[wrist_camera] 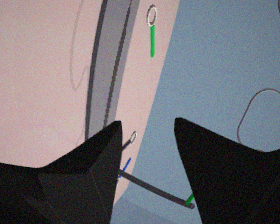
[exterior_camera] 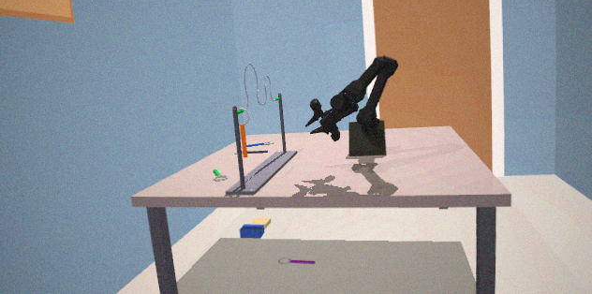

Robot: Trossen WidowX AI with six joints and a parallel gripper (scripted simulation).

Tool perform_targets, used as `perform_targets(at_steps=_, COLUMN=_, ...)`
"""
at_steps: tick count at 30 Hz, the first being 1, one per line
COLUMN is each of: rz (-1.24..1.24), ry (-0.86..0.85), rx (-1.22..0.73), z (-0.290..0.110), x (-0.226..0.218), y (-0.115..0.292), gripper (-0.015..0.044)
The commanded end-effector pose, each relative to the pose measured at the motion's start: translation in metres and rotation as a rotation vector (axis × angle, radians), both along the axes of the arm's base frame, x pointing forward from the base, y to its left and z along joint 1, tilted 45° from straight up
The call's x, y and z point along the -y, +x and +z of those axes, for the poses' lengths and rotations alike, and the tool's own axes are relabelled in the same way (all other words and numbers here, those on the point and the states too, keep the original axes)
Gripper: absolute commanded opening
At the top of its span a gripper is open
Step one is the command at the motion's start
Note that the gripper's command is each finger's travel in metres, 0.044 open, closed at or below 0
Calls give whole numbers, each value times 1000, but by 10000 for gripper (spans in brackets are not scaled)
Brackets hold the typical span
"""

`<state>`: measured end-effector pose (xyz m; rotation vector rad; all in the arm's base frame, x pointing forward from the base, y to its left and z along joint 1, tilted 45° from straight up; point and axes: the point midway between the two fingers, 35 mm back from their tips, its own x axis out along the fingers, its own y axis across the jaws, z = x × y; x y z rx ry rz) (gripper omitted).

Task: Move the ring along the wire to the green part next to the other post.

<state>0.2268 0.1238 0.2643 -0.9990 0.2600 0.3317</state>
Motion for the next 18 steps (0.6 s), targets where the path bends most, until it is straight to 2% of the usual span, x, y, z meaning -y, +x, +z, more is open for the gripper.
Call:
perform_targets(at_steps=1, rz=-103, ry=206, rx=34, z=33, x=-21, y=20, gripper=160)
perform_targets(at_steps=10, rz=-264, ry=604, rx=90, z=79, x=-69, y=55, gripper=160)
perform_targets(at_steps=18, rz=-381, ry=977, rx=136, z=104, x=-118, y=82, gripper=160)
